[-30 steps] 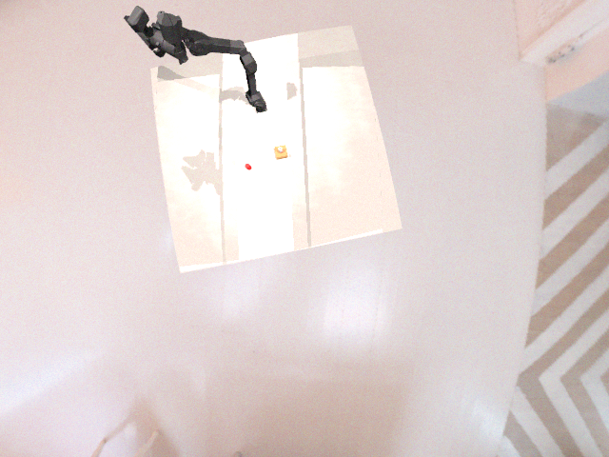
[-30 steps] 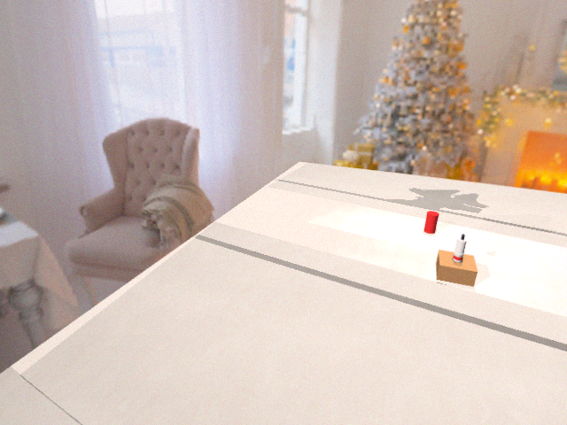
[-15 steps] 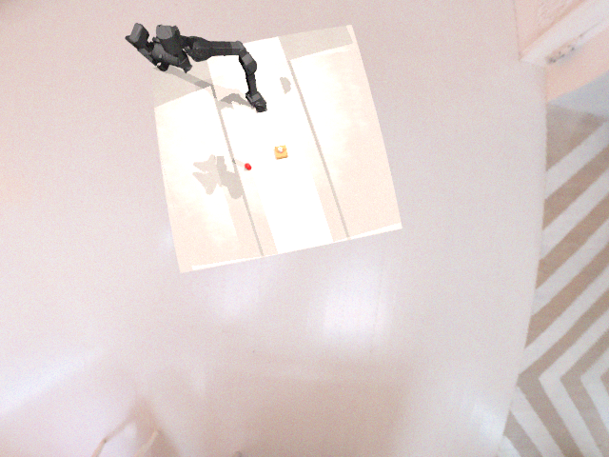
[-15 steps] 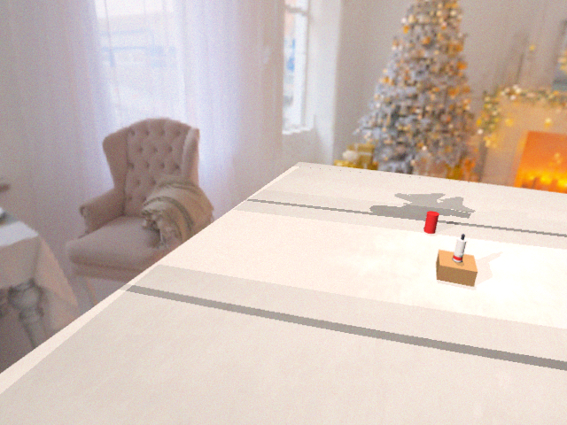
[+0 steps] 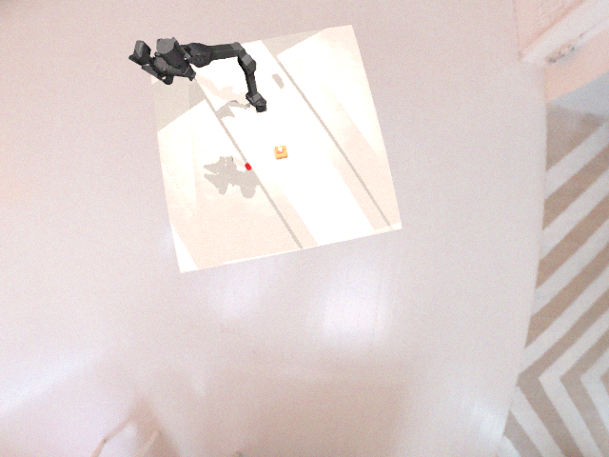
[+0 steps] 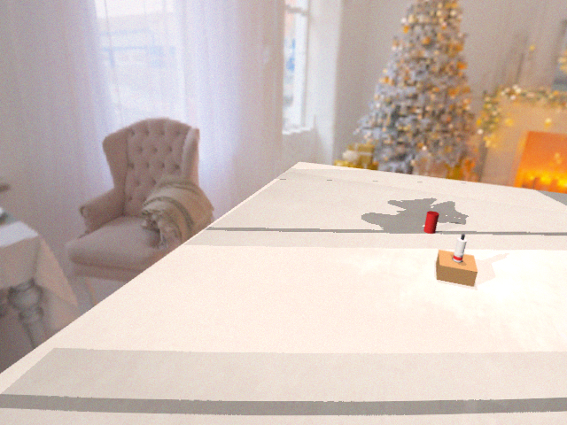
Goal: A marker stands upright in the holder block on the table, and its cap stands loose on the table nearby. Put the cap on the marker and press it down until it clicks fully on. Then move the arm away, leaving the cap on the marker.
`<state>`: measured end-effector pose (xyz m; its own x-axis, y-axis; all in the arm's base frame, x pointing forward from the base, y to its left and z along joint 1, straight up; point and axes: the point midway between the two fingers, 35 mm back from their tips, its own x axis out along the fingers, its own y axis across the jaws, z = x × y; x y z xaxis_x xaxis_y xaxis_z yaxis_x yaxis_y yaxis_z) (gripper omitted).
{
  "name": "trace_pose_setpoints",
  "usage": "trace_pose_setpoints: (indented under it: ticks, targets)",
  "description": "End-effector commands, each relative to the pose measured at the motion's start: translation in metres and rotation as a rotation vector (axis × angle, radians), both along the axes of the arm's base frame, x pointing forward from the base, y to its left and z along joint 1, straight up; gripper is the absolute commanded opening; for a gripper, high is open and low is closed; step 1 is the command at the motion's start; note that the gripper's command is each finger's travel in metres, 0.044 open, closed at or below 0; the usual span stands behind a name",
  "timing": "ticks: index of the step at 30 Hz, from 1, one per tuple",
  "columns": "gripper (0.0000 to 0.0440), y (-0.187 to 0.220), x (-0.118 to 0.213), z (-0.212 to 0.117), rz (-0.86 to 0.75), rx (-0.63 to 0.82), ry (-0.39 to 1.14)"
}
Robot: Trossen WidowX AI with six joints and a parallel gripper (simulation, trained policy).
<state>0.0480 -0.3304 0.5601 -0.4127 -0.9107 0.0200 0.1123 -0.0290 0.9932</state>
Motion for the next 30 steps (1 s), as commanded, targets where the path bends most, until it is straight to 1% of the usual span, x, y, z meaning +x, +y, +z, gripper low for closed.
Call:
trace_pose_setpoints:
  ticks: [1, 30]
  targets:
    - [0.0301, -0.003, 0.014, -0.011, 0.043, 0.030, -0.005]
    - [0.0306, -0.006, 0.096, -0.073, 0.254, 0.205, -0.039]
